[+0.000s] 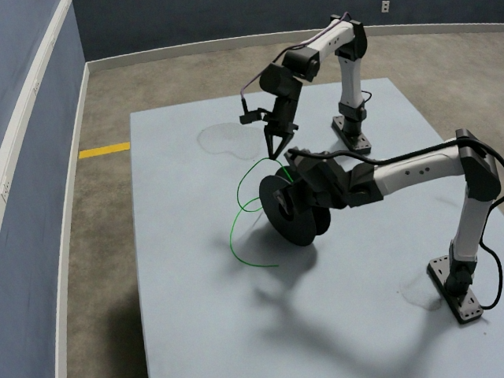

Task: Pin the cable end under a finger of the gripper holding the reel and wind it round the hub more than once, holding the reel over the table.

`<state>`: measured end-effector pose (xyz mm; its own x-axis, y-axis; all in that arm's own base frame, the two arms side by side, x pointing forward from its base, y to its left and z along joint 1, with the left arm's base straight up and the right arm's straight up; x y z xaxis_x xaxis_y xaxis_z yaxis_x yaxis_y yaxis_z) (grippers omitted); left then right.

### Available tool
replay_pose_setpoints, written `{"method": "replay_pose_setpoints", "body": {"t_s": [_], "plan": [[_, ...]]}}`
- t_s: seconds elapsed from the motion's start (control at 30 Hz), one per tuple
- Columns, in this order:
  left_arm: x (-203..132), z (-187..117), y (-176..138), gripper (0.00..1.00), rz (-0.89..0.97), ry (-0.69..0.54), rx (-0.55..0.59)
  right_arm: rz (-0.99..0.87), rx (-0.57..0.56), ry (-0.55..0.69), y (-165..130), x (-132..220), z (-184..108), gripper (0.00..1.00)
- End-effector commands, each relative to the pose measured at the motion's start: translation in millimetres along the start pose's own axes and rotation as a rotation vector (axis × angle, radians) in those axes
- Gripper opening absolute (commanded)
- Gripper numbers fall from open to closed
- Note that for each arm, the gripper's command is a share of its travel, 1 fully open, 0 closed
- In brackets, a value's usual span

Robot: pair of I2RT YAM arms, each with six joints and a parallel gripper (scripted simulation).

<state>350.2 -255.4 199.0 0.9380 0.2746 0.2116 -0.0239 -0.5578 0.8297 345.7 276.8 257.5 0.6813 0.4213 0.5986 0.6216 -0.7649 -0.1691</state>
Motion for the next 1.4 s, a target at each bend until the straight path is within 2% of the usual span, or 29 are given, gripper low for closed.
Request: {"method": "replay_pose_setpoints", "body": {"t_s": [0.0,0.33,0.5,0.57,1.07,1.13,1.27,1.37], "plan": [[-2,2,-2,0.75,-0.004,0.005,-0.006,-0.013,0.005,0.043,1,7,-9,0.0],[-5,-9,11,0.75,0.014,0.015,-0.027,-0.011,0.004,0.035,2,5,-5,0.0],[-4,-9,10,0.59,0.012,0.016,-0.027,-0.011,0.004,0.035,2,5,-5,0.0],[-4,-9,10,0.59,0.012,0.016,-0.027,-0.011,0.004,0.035,2,5,-5,0.0],[-4,-9,10,0.12,0.012,0.016,-0.026,-0.011,0.004,0.035,2,5,-5,0.0],[-4,-9,10,0.12,0.012,0.016,-0.026,-0.011,0.004,0.035,2,5,-5,0.0],[-4,-9,10,0.0,0.015,0.012,-0.025,-0.011,0.004,0.035,2,5,-5,0.0],[-5,-10,9,0.0,0.008,0.009,-0.026,-0.012,0.005,0.033,1,5,-4,0.0]]}}
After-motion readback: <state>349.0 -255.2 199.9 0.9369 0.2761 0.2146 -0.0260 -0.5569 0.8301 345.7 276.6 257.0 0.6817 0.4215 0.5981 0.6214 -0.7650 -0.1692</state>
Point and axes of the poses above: on each arm, the point where the finger pads meet when closed, its own z axis out along the fingers, its own x axis across the jaws, y = z × x, the point moved 6 cm from there along -z, back along the fingers, and after that the axes turned 15 degrees about z, right-handed, at the moved point
